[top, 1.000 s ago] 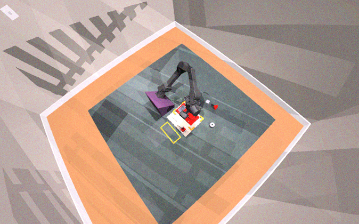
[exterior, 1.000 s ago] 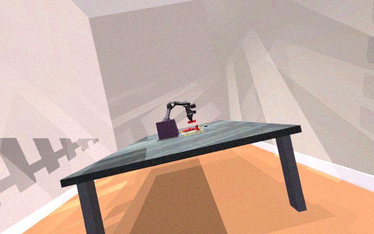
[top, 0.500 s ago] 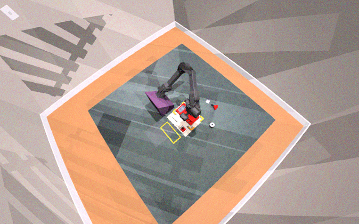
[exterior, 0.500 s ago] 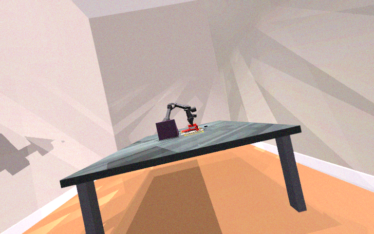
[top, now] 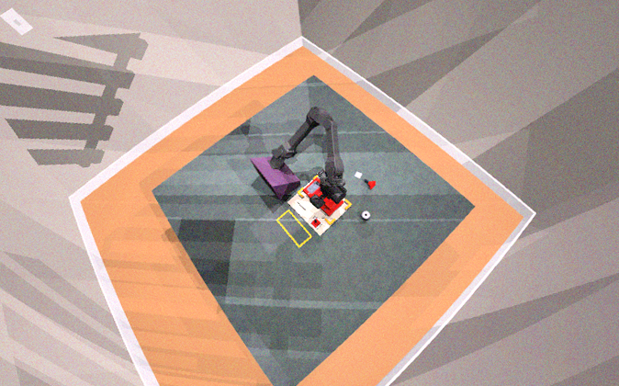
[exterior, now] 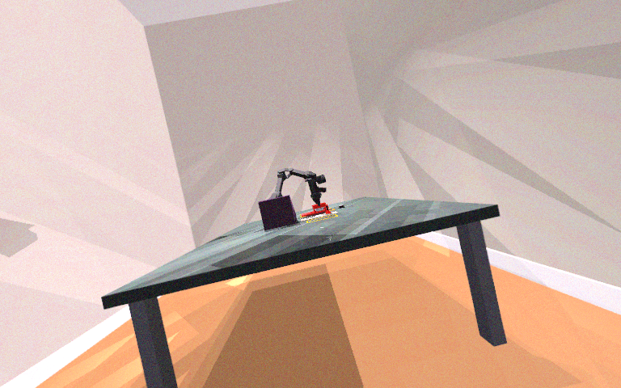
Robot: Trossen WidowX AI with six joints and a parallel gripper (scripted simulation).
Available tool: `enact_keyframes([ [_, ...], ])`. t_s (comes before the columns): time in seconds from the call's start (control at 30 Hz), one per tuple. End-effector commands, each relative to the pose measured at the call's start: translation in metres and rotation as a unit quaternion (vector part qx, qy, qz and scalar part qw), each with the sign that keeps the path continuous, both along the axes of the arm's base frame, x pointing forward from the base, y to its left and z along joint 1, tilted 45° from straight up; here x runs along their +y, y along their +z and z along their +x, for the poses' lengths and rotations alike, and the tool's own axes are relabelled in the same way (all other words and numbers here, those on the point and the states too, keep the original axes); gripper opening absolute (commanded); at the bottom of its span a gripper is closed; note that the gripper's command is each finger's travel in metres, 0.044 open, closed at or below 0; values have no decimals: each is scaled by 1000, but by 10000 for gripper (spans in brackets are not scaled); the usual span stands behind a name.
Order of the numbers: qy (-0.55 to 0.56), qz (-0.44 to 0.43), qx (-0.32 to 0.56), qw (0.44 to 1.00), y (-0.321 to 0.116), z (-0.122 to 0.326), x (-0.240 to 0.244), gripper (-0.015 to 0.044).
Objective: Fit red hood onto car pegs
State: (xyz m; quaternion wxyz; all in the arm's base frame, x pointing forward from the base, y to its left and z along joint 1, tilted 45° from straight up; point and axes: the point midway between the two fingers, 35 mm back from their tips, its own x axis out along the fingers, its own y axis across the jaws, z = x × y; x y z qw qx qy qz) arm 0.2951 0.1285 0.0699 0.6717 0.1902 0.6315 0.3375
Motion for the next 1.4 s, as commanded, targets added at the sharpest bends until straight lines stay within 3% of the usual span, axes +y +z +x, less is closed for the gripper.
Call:
enact_keyframes([
  [0.0, -1, 2, 1, 1000, 0, 0, 1, 0],
  [1.37, -1, 2, 1, 1000, -8, -1, 8, 0],
])
